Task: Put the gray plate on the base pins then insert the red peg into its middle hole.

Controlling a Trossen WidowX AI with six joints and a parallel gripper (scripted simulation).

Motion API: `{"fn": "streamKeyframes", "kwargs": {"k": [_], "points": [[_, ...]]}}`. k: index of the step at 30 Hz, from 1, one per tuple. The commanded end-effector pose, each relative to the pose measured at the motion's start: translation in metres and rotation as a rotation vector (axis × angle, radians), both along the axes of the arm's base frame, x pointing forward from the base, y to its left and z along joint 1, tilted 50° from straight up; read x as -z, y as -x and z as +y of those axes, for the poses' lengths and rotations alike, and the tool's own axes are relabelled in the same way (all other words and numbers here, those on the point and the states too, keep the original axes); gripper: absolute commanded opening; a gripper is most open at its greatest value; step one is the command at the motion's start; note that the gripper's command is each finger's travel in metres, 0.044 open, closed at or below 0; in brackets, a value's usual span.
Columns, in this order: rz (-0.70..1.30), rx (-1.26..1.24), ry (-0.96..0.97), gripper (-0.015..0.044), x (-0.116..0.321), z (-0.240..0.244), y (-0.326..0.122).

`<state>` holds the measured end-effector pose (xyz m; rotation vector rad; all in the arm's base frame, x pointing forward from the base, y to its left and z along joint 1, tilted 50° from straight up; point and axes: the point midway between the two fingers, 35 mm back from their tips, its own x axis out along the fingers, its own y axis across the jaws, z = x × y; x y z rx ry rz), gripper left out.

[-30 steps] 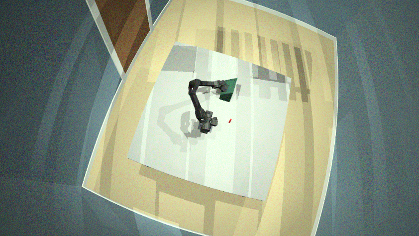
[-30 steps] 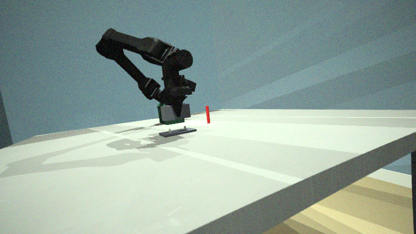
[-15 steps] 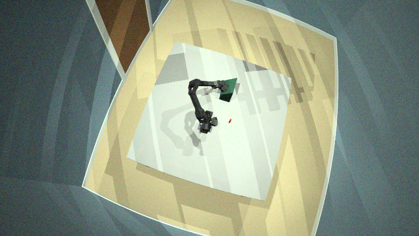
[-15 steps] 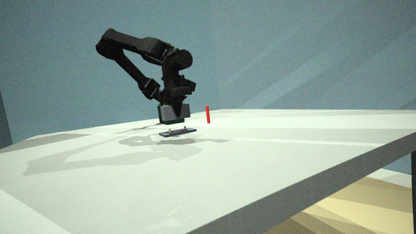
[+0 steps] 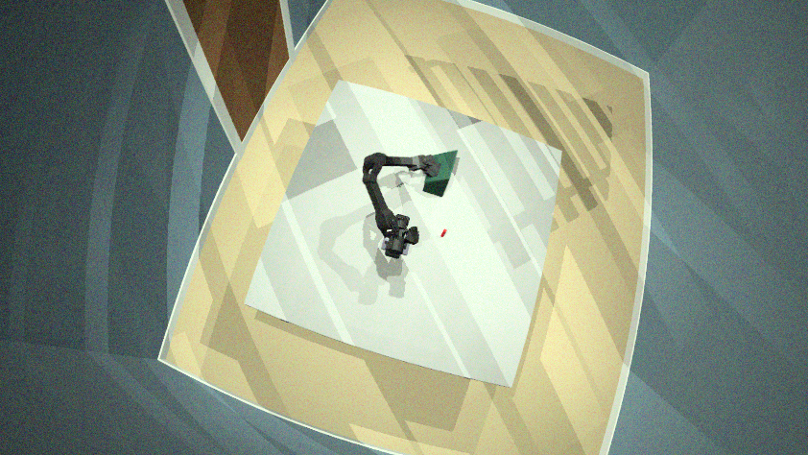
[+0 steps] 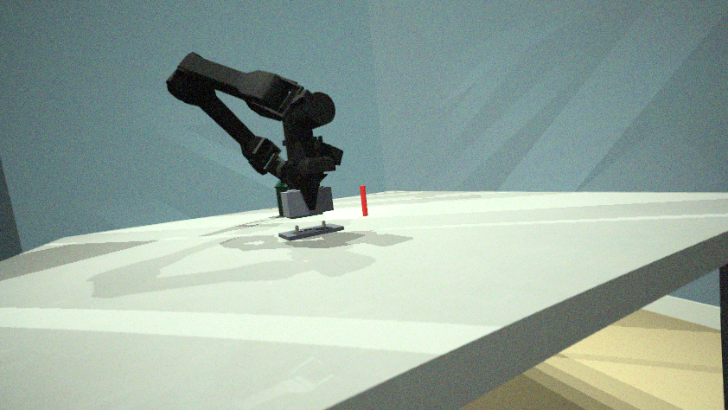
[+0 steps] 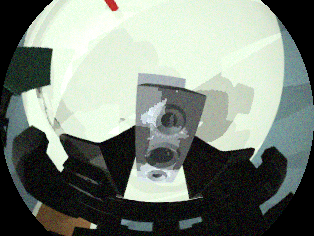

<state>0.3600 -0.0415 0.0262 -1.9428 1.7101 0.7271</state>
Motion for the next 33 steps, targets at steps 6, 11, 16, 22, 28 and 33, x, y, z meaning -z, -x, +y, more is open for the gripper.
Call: {"fn": "streamKeyframes", "kwargs": {"k": [6, 11, 16, 22, 28, 33], "points": [[0.006, -0.001, 0.007, 0.0000, 0.006, -0.007, 0.000], [0.006, -0.001, 0.007, 0.0000, 0.011, -0.013, -0.001], [0.006, -0.001, 0.007, 0.0000, 0.016, -0.020, -0.001], [0.004, -0.002, 0.002, 0.0000, 0.016, -0.019, -0.001], [0.004, -0.002, 0.002, 0.0026, 0.016, -0.019, -0.001], [0.004, -0.002, 0.002, 0.0157, 0.016, -0.019, -0.001]]}}
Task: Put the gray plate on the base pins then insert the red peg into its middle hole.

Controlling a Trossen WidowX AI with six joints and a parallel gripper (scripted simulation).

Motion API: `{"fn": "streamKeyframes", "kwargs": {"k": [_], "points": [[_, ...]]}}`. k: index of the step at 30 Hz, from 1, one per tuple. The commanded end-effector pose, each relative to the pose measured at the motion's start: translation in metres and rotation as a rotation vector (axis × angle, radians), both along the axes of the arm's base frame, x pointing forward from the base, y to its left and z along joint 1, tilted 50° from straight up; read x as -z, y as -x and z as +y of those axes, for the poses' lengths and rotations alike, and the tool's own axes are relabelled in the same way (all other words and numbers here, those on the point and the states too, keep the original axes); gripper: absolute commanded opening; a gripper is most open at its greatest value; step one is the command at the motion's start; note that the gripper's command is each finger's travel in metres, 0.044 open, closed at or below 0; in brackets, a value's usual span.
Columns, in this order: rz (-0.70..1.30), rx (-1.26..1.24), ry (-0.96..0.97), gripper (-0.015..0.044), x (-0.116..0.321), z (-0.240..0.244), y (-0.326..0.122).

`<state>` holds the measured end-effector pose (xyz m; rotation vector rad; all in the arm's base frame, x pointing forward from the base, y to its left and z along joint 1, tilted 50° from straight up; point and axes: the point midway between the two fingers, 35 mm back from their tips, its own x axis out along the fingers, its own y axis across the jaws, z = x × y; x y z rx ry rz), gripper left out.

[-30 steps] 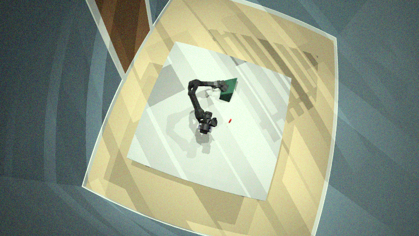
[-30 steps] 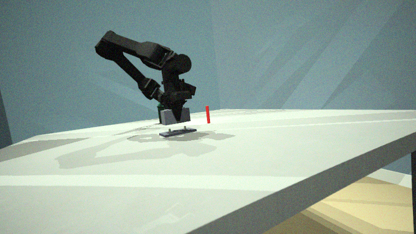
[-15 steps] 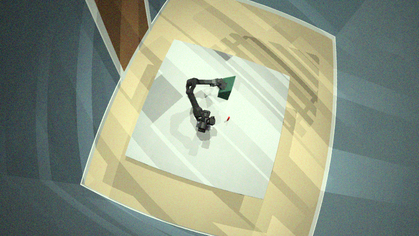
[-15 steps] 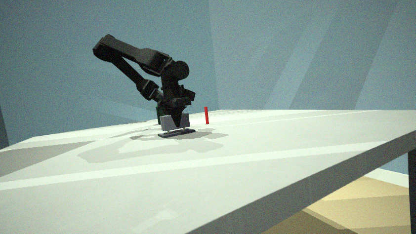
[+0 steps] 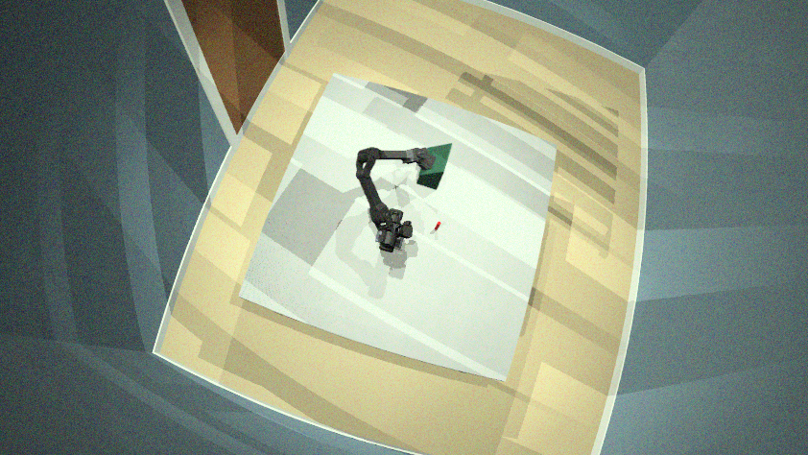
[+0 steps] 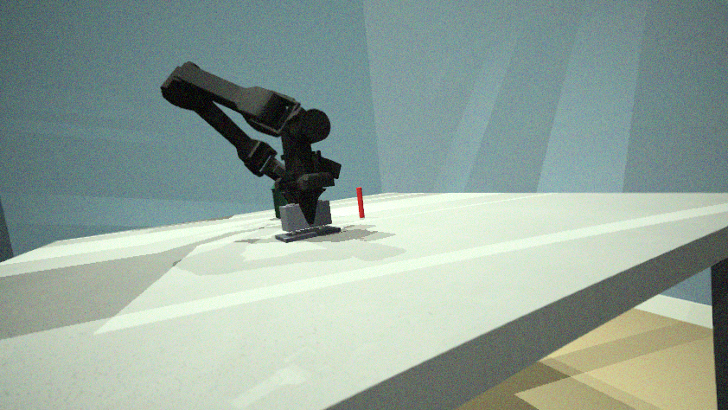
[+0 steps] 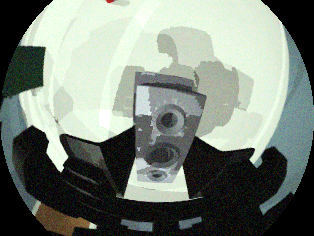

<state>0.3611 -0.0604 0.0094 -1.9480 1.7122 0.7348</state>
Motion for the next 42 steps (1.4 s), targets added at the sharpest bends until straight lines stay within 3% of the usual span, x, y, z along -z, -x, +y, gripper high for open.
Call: {"fn": "streamKeyframes", "kwargs": {"k": [1, 11, 16, 23, 30, 42], "points": [[-0.003, 0.002, -0.001, 0.0184, -0.001, 0.000, 0.000], [-0.003, 0.002, -0.001, 0.0440, -0.001, 0.000, 0.000], [-0.002, 0.001, -0.004, 0.0440, -0.006, 0.009, -0.001], [0.000, 0.003, 0.000, 0.0440, -0.073, 0.088, 0.009], [-0.010, 0.012, -0.001, 0.0440, -0.072, 0.092, 0.007], [-0.702, 0.615, -0.114, 0.0440, -0.013, 0.144, 0.037]]}}
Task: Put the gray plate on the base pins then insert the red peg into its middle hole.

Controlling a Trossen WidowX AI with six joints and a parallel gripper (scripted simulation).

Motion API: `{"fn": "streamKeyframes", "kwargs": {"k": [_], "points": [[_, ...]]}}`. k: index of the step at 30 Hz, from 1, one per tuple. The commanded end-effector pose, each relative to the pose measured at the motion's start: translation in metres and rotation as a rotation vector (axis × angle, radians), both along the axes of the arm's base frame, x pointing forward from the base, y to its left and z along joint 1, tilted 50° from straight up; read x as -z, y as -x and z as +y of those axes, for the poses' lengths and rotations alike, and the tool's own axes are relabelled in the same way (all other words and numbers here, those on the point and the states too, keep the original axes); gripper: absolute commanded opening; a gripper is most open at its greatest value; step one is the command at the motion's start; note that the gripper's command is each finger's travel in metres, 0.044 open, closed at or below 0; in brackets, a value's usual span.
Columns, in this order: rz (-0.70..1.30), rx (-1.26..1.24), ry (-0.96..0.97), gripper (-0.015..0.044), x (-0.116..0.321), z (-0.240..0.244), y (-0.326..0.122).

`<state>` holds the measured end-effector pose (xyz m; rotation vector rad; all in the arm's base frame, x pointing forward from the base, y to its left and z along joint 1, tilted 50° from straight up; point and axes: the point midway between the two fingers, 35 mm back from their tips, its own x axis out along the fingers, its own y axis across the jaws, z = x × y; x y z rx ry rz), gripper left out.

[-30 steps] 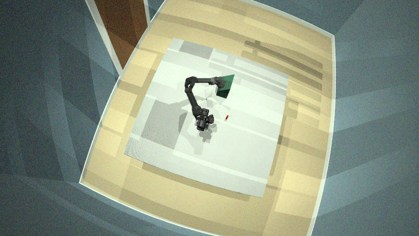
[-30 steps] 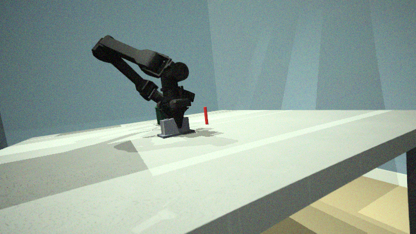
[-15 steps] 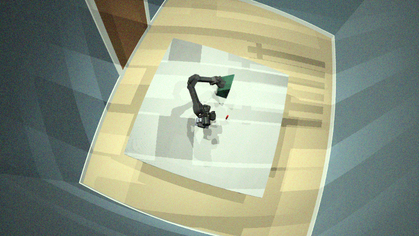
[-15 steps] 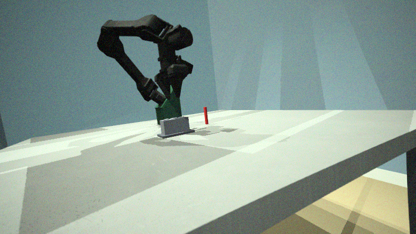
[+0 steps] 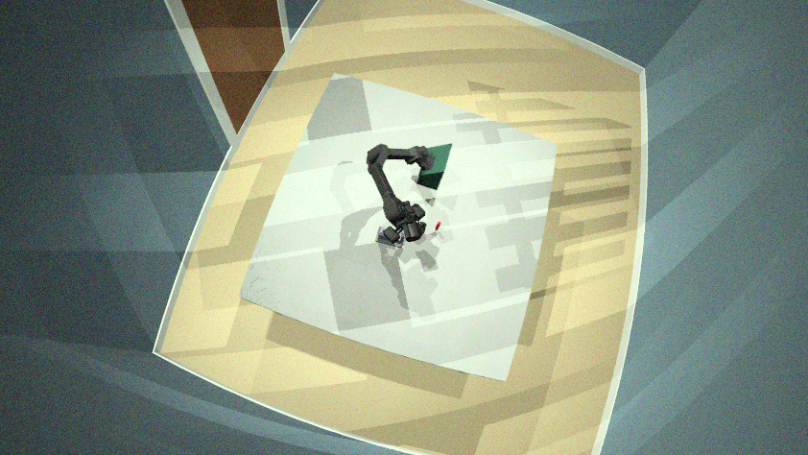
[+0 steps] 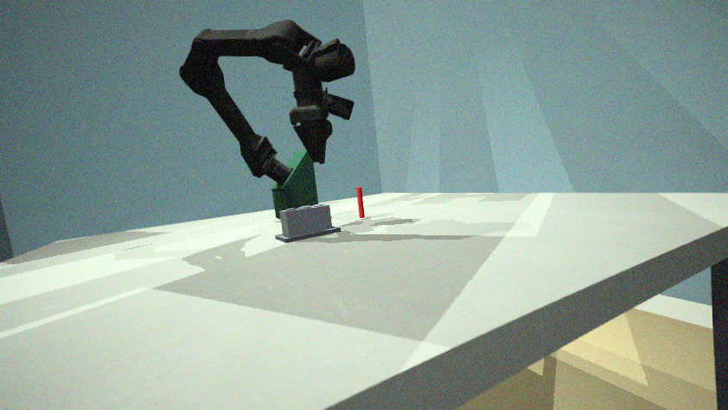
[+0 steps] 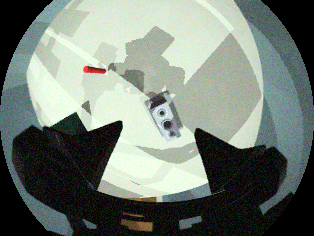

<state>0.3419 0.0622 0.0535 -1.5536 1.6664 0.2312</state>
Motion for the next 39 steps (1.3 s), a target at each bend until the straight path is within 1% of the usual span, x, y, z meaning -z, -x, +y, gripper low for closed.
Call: {"fn": "streamKeyframes", "kwargs": {"k": [1, 8, 29, 31, 39], "points": [[-0.339, 0.316, -0.059, 0.0440, 0.036, 0.026, 0.022], [-0.762, 0.700, -0.119, 0.0440, 0.069, 0.050, 0.049], [-1.578, 1.408, -0.199, 0.0440, 0.117, 0.079, 0.105], [-1.606, 1.431, -0.202, 0.0440, 0.118, 0.080, 0.106], [-1.606, 1.431, -0.202, 0.0440, 0.118, 0.079, 0.107]]}}
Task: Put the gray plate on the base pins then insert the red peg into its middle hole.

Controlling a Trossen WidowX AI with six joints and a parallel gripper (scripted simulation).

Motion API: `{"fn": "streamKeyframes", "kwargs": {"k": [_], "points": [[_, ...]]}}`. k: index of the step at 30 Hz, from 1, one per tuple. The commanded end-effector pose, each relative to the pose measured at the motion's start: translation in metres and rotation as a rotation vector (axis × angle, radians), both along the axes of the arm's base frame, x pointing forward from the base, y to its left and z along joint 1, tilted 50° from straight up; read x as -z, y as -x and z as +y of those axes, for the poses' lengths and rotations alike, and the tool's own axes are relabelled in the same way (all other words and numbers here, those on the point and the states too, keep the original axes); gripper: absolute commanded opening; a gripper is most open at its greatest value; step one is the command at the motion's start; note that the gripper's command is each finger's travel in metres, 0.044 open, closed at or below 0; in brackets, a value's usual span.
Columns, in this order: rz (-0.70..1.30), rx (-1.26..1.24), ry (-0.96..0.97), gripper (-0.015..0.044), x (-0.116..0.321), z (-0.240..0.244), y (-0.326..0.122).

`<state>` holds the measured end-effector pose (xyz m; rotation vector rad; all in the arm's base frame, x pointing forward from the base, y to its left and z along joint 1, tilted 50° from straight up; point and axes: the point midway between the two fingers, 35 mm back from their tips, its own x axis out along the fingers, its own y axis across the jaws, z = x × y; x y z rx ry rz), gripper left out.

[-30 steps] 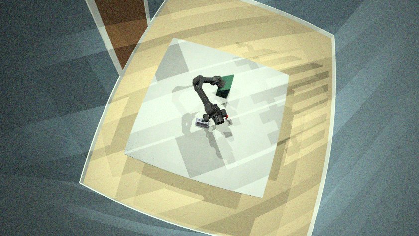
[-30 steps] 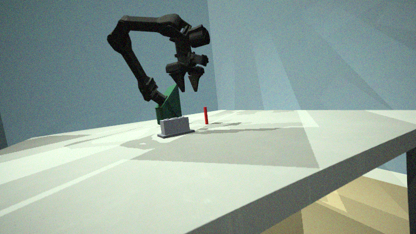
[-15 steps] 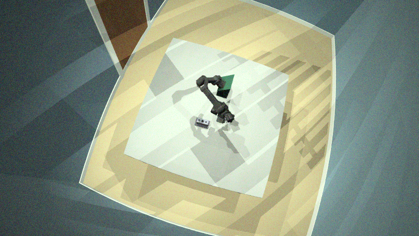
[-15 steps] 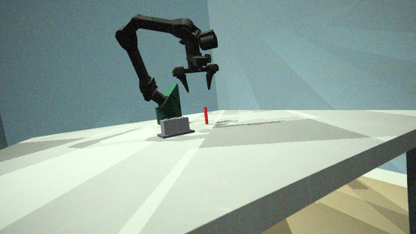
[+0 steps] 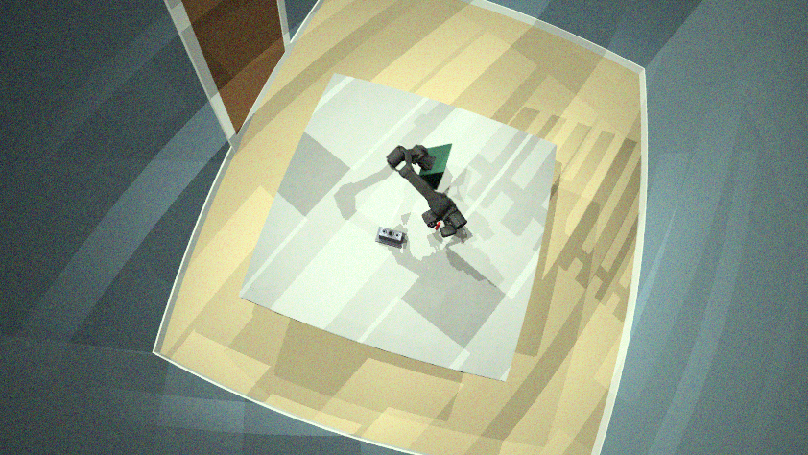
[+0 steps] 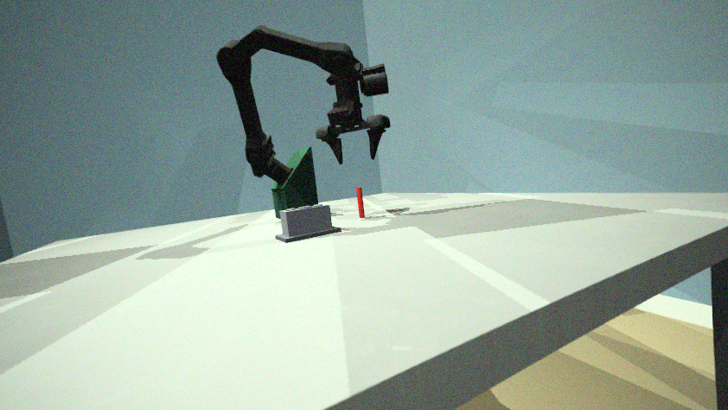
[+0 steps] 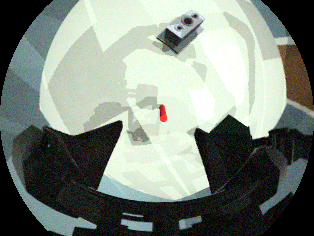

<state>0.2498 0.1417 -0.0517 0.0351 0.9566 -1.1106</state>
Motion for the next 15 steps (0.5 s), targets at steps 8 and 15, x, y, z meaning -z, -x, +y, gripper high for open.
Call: {"fn": "streamKeyframes", "kwargs": {"k": [8, 15], "points": [[-0.108, 0.120, -0.002, 0.0440, 0.014, -0.002, 0.015], [-0.108, 0.120, -0.001, 0.0440, 0.031, -0.023, 0.013]]}}
